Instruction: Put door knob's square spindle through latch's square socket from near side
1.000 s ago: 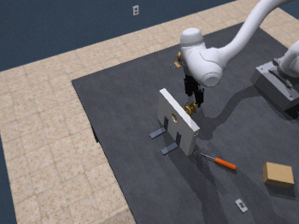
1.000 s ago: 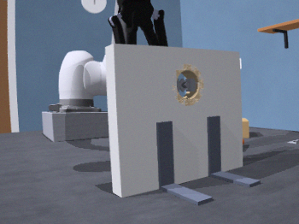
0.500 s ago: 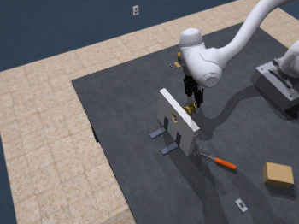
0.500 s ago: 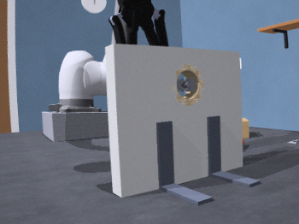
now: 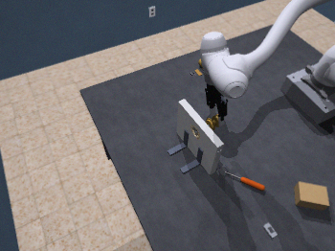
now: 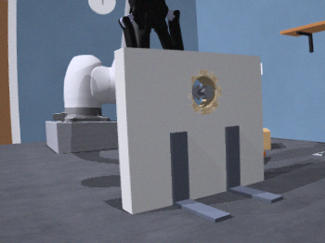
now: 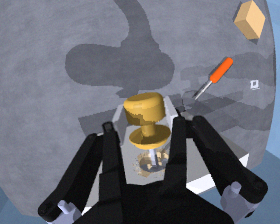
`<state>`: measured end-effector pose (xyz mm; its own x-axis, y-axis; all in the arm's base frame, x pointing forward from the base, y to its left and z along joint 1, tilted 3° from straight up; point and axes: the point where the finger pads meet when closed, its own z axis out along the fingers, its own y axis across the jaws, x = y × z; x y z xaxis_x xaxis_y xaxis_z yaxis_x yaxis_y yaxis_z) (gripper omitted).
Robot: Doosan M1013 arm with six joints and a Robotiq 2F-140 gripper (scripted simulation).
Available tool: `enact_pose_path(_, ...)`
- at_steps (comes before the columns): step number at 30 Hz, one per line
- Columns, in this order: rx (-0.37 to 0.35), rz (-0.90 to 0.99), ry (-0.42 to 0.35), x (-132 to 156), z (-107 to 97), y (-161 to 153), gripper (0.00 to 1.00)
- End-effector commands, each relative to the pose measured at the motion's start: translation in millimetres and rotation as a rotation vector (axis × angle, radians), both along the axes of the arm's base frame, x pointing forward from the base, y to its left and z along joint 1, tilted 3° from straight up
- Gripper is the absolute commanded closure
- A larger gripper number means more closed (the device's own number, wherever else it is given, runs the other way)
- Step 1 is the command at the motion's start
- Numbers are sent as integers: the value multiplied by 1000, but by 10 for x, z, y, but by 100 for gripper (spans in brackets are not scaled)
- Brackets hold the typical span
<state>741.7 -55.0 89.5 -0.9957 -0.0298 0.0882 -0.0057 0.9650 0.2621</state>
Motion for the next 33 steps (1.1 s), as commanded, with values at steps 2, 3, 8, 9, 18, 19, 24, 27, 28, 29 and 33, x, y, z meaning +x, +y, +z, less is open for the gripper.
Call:
enact_pose_path(2, -2, 3, 4, 18, -5, -1, 58)
enact_pose_path(3, -2, 3, 4, 20, -5, -1, 58)
enact_pose_path(8, -3, 3, 4, 33, -5, -2, 58)
enact_pose_path(9, -3, 3, 4, 39, -6, -2, 58)
enact_pose_path(18, -3, 3, 4, 67, -6, -3, 58)
enact_pose_path(19, -3, 3, 4, 67, -6, -3, 58)
enact_pose_path(24, -3, 3, 4, 67, -6, -3, 58)
enact_pose_path(27, -3, 3, 4, 67, -6, -3, 58)
enact_pose_path(28, -3, 3, 4, 67, -6, -3, 58)
enact_pose_path(29, -3, 3, 4, 68, -6, -3, 58)
enact_pose_path(33, -3, 3, 5, 82, -7, -3, 58)
